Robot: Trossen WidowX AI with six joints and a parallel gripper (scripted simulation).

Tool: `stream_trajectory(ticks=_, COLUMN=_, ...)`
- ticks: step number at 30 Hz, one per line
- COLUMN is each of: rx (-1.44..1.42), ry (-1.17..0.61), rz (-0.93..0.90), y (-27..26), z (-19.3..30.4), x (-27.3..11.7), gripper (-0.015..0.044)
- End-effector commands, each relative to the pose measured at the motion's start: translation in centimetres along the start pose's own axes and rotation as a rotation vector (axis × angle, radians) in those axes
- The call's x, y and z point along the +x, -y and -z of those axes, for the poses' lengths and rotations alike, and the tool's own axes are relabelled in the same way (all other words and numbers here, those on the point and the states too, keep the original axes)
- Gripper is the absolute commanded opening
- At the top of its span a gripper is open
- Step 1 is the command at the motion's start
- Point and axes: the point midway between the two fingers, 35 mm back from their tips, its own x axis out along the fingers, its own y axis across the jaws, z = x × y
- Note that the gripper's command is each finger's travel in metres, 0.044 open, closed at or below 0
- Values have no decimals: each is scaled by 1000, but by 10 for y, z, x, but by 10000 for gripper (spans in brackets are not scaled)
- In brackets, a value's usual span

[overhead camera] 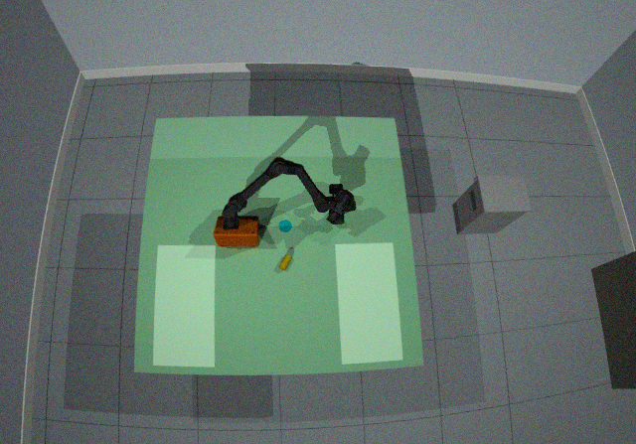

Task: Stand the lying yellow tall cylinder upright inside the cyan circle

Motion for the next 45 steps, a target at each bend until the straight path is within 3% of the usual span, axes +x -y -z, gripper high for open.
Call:
stream_trajectory(ticks=1, rx=-5, ry=5, rz=3, y=1, z=-1, x=-1, gripper=374)
stream_trajectory(ticks=4, rx=-74, ry=68, rz=54, y=14, z=-7, x=-19, gripper=309)
stream_trajectory(ticks=12, rx=-298, ry=194, rz=288, y=62, z=-13, x=-86, gripper=309)
stream_trajectory(ticks=19, rx=-468, ry=166, rz=513, y=100, z=6, x=-145, gripper=309)
stream_trajectory(ticks=32, rx=-731, ry=-186, rz=738, y=138, z=94, x=-236, gripper=309)
stream_trajectory(ticks=45, rx=-981, ry=-569, rz=537, y=122, z=198, x=-284, gripper=309)
